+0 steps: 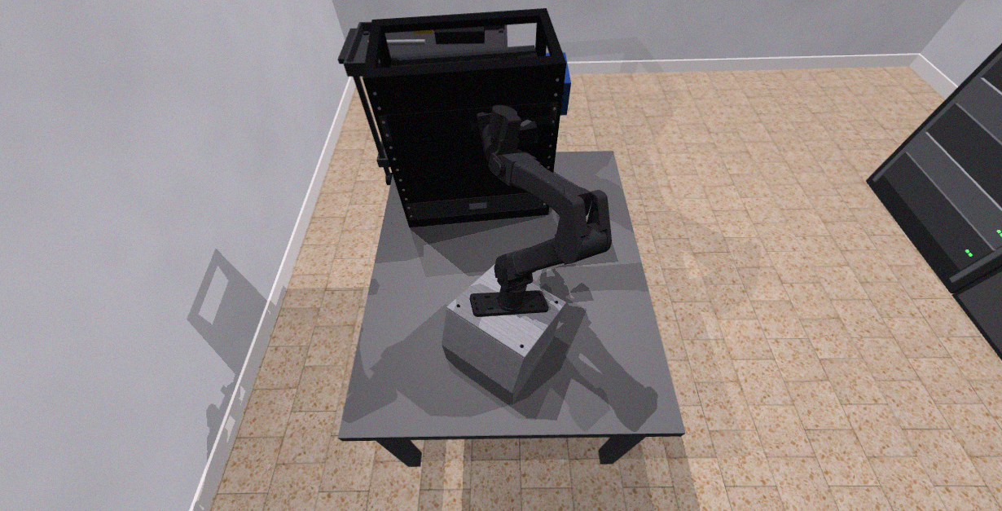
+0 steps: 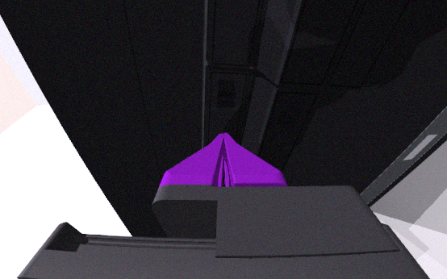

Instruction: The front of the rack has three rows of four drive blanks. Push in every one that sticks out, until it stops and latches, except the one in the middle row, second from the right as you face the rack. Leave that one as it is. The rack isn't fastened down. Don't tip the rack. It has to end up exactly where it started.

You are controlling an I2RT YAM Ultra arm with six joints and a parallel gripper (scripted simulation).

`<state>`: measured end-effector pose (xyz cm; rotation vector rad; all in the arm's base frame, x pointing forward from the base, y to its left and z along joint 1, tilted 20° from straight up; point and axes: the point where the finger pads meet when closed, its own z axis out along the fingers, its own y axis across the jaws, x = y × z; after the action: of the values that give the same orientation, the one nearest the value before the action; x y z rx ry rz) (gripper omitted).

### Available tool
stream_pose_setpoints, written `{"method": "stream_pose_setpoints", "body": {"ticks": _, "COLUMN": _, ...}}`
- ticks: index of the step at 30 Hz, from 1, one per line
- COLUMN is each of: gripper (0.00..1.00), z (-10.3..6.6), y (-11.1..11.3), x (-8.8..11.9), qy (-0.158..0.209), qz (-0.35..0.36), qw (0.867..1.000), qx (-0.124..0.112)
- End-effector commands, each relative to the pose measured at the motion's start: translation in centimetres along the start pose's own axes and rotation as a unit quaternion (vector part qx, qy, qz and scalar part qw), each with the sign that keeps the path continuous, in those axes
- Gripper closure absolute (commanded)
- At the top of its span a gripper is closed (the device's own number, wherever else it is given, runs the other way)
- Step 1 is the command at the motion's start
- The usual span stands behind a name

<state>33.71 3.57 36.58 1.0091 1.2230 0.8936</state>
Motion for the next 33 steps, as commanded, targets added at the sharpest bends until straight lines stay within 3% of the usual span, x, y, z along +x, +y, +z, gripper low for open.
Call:
{"method": "stream_pose_setpoints", "body": {"ticks": 1, "gripper": 1.00, "z": 0.8, "y": 7.7, "x": -1.6, "qy": -0.011, "qz": 0.052, "qw": 0.992, "qx": -0.113}}
{"method": "stream_pose_setpoints", "body": {"ticks": 19, "gripper": 1.00, "z": 0.6, "y": 7.7, "x": -1.6, "qy": -0.011, "qz": 0.050, "qw": 0.992, "qx": -0.113}}
{"method": "stream_pose_setpoints", "body": {"ticks": 23, "gripper": 1.00, "z": -0.9, "y": 7.8, "x": -1.1, "qy": -0.003, "qz": 0.050, "qw": 0.992, "qx": -0.118}}
{"method": "stream_pose_setpoints", "body": {"ticks": 24, "gripper": 1.00, "z": -2.2, "y": 8.4, "x": -1.9, "qy": -0.008, "qz": 0.057, "qw": 0.990, "qx": -0.131}}
{"method": "stream_pose_setpoints", "body": {"ticks": 29, "gripper": 1.00, "z": -3.9, "y": 7.9, "x": -2.1, "qy": -0.013, "qz": 0.059, "qw": 0.990, "qx": -0.127}}
{"method": "stream_pose_setpoints", "body": {"ticks": 30, "gripper": 1.00, "z": -4.1, "y": 6.0, "x": -1.2, "qy": -0.007, "qz": 0.048, "qw": 0.993, "qx": -0.110}}
{"method": "stream_pose_setpoints", "body": {"ticks": 33, "gripper": 1.00, "z": -6.1, "y": 5.0, "x": -0.9, "qy": -0.003, "qz": 0.041, "qw": 0.994, "qx": -0.100}}
